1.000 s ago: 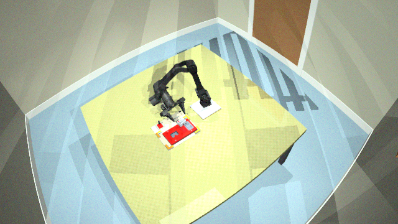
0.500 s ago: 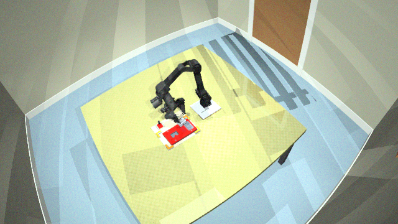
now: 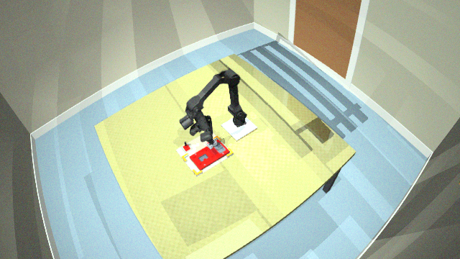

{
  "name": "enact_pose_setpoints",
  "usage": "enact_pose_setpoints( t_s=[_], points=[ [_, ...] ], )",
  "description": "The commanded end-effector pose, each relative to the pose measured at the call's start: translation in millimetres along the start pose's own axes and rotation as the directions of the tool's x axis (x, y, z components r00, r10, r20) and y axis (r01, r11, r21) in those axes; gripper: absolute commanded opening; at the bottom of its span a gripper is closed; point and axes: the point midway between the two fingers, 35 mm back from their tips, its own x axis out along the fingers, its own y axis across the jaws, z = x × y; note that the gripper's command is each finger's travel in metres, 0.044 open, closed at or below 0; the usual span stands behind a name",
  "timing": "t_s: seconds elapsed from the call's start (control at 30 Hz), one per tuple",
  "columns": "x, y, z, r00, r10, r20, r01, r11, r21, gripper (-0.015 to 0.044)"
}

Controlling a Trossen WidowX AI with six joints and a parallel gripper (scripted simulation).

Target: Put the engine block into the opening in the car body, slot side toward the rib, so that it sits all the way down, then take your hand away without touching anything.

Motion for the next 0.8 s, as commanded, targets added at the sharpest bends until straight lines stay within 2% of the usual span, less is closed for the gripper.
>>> enact_pose_setpoints(
  t_s=[0.0,0.5,0.63,0.77],
  points=[
    [-3,2,-1,0.998,-0.036,0.049,0.041,0.994,-0.097,0.044],
    [-16,12,-3,0.95,-0.164,0.267,0.275,0.845,-0.459,0.044],
    [-20,16,-4,0.928,-0.182,0.325,0.338,0.78,-0.527,0.044],
    [-21,16,-4,0.924,-0.185,0.335,0.348,0.768,-0.538,0.044]
  ],
)
